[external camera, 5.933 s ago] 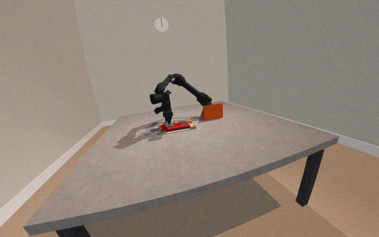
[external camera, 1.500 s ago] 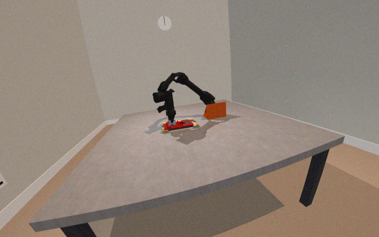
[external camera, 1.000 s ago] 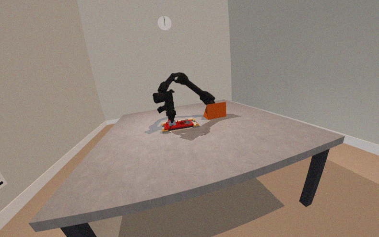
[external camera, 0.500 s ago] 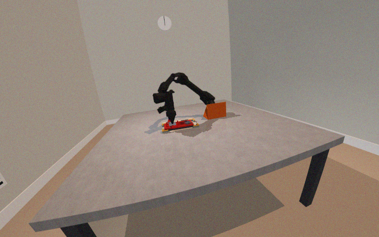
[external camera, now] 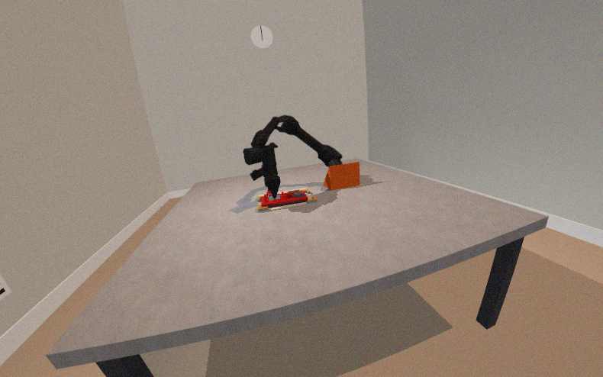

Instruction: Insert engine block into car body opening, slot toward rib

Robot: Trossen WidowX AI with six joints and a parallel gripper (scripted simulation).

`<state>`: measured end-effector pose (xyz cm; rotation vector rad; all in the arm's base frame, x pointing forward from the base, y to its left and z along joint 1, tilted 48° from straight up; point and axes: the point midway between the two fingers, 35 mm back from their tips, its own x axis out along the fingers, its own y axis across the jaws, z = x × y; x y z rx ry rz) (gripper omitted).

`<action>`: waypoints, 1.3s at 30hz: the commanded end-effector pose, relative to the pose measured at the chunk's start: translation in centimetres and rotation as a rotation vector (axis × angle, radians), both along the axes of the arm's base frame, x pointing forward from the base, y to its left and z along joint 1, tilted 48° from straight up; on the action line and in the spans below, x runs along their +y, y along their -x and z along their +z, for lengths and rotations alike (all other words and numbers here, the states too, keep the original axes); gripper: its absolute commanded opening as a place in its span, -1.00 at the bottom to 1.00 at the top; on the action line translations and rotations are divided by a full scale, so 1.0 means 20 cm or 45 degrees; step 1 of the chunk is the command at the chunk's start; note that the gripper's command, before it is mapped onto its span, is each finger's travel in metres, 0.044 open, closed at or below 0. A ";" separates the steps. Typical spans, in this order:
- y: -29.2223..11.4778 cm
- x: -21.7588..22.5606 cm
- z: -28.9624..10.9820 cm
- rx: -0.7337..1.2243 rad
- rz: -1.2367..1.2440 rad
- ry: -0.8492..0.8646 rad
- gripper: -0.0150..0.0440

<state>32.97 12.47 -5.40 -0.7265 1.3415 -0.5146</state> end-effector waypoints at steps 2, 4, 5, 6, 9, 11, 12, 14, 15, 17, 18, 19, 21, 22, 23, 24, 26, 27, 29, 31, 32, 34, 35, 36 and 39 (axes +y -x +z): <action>0.01 0.04 0.05 0.004 0.003 0.004 1.00; 0.01 0.04 0.05 0.004 0.003 0.004 1.00; 0.01 0.04 0.05 0.004 0.003 0.004 1.00; 0.01 0.04 0.05 0.004 0.003 0.004 1.00; 0.01 0.04 0.05 0.004 0.003 0.004 0.73; 0.01 0.04 0.05 0.004 0.003 0.004 0.56; 0.01 0.04 0.05 0.004 0.003 0.004 0.47; 0.01 0.04 0.05 0.004 0.003 0.004 0.29; 0.01 0.04 0.05 0.004 0.003 0.004 0.20; 0.01 0.04 0.05 0.004 0.003 0.004 0.02; 0.01 0.04 0.05 0.004 0.003 0.004 -0.07; 0.01 0.04 0.05 0.004 0.003 0.004 -0.16; 0.01 0.04 0.05 0.004 0.003 0.004 -0.33; 0.01 0.04 0.05 0.004 0.003 0.004 -0.42; 0.01 0.04 0.05 0.004 0.003 0.004 -0.49; 0.01 0.04 0.05 0.004 0.003 0.004 -0.49; 0.01 0.04 0.05 0.004 0.003 0.004 -0.49; 0.01 0.04 0.05 0.004 0.003 0.004 -0.49; 0.01 0.04 0.05 0.004 0.003 0.004 -0.49; 0.01 0.04 0.05 0.004 0.003 0.004 -0.49; 0.01 0.04 0.05 0.003 0.006 0.007 -0.49; 0.01 0.04 0.05 0.004 0.003 0.004 -0.49; 0.01 0.04 0.05 0.004 0.003 0.004 -0.49; 0.01 0.04 0.05 0.004 0.003 0.004 -0.49; 0.01 0.04 0.05 0.004 0.003 0.004 -0.49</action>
